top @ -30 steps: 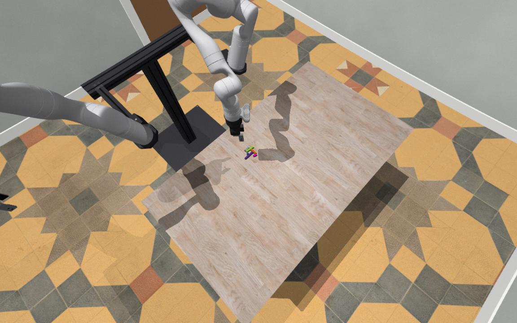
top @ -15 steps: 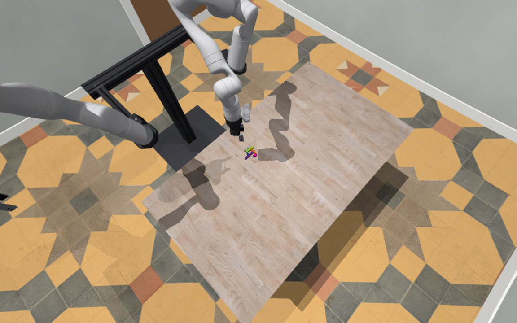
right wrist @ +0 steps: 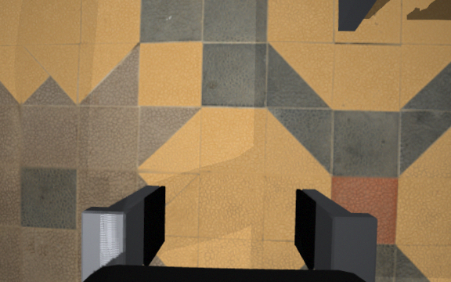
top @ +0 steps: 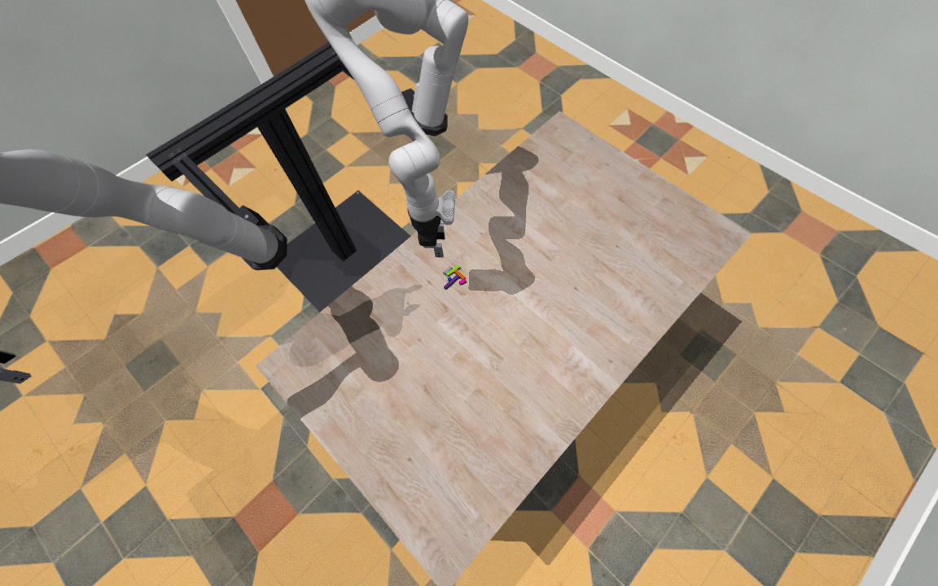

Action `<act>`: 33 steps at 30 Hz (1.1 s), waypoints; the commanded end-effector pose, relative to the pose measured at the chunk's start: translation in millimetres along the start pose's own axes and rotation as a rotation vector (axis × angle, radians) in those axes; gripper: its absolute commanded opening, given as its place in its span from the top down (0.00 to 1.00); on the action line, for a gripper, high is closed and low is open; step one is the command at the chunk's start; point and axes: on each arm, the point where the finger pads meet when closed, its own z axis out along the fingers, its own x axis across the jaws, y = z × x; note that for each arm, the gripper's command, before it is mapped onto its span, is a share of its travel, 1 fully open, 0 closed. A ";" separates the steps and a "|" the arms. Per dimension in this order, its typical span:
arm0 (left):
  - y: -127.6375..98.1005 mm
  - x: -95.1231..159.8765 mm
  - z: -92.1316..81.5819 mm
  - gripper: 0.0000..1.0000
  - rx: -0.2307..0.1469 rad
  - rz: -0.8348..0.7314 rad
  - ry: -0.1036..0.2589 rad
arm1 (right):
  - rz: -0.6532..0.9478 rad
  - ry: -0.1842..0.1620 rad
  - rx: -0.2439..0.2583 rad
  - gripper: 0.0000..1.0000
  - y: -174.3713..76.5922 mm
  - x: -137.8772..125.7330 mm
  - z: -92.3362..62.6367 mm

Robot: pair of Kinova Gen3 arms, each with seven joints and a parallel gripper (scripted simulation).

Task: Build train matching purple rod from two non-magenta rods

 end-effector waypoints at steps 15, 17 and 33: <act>-15.7 0.6 20.6 0.00 0.020 0.301 -0.034 | 0.000 0.000 -0.002 0.00 0.4 -0.1 -0.6; -18.3 0.8 25.0 0.00 0.023 0.365 -0.041 | 0.000 0.000 -0.002 0.00 0.4 -0.1 -0.6; -31.5 5.3 61.3 0.00 0.021 0.926 -0.086 | 0.000 0.000 -0.002 0.00 0.4 -0.1 -0.6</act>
